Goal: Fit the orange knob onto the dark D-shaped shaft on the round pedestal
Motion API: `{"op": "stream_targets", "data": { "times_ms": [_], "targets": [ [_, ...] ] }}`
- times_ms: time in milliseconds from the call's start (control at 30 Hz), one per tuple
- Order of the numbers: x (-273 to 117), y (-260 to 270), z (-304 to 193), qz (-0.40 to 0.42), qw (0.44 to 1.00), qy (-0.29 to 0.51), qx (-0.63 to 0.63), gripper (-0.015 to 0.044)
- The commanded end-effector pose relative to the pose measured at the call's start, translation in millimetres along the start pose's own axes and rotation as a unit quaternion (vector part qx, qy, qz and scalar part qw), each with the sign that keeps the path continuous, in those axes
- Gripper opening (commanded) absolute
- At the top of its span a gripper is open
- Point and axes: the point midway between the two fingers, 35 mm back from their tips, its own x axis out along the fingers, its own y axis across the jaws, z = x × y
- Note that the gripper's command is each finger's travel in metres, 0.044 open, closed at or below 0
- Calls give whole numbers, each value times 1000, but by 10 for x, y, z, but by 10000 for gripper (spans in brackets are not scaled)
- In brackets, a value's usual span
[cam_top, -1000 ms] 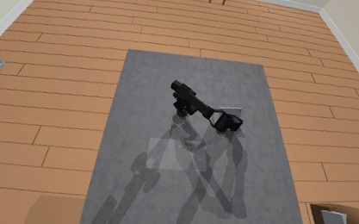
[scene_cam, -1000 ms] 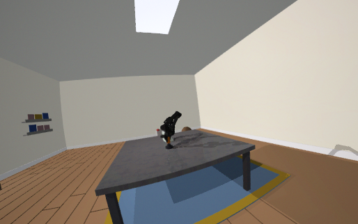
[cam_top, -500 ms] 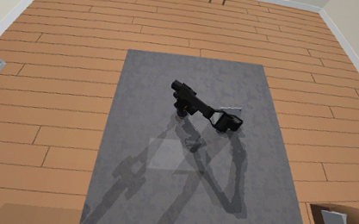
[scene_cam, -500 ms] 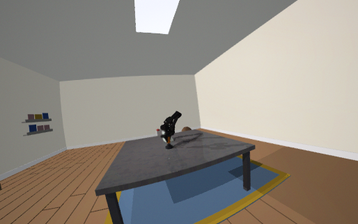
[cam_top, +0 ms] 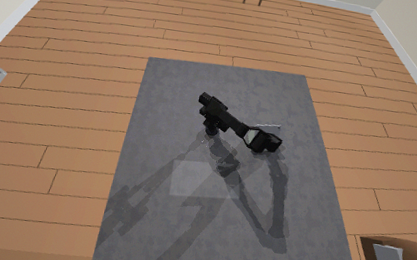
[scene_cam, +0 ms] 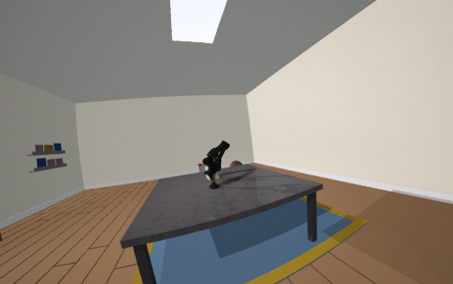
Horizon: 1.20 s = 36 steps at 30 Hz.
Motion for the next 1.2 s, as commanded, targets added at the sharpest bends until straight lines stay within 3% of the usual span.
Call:
{"op": "stream_targets", "data": {
  "times_ms": [0, 900, 1167],
  "targets": [
    [-12, -5, 3, -2, 1000, 0, -4, 0],
    [-19, -14, 6, -2, 1000, 0, -4, 0],
    [-34, -39, 2, -2, 994, 1, -109, 0]
  ]
}}
